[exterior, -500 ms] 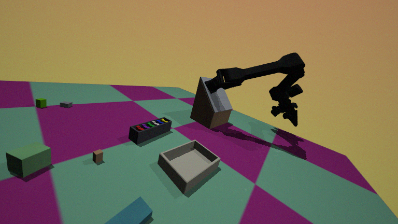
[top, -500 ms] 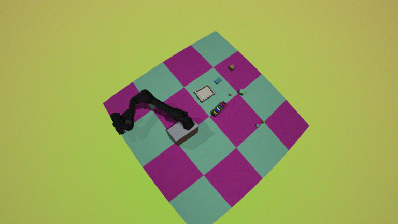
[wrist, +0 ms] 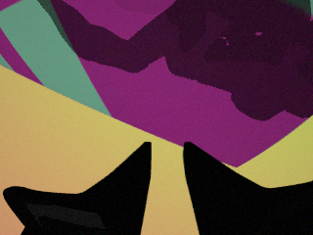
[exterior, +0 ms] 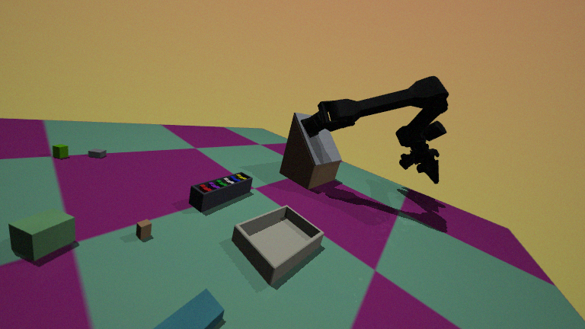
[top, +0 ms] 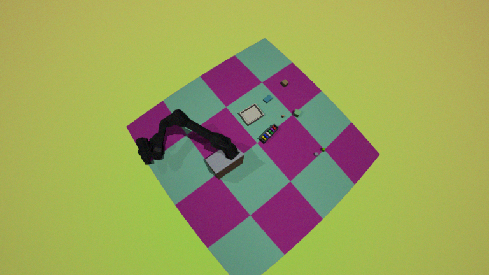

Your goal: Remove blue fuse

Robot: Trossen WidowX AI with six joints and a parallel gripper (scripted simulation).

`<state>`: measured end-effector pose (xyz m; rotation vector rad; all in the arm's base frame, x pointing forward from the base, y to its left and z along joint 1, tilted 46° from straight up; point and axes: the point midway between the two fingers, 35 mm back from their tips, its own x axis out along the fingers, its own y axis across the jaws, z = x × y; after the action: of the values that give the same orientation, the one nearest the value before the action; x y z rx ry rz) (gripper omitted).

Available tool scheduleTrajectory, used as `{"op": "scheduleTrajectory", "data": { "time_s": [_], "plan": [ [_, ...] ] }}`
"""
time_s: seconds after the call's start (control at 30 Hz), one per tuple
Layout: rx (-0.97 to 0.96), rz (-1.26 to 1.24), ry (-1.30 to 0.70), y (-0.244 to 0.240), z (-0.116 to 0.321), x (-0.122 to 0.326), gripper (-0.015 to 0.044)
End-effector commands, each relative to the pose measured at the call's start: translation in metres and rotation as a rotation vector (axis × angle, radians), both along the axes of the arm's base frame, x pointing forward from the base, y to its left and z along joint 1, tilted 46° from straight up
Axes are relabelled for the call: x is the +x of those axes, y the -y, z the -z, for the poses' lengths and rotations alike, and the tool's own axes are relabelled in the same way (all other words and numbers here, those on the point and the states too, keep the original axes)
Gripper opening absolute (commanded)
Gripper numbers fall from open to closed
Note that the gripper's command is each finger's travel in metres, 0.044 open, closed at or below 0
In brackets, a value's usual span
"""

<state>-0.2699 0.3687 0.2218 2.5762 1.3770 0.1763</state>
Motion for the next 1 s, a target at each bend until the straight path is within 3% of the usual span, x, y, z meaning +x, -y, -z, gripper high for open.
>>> {"op": "scheduleTrajectory", "data": {
  "time_s": [0.0,0.5,0.97],
  "plan": [
    [-0.025,-0.001,0.055,-0.01,-0.006,0.009,0.0074],
    [-0.388,0.034,0.751,-0.096,-0.069,0.138,0.0074],
    [-0.794,0.096,1.364,-0.119,-0.109,0.283,0.0074]
  ]
}}
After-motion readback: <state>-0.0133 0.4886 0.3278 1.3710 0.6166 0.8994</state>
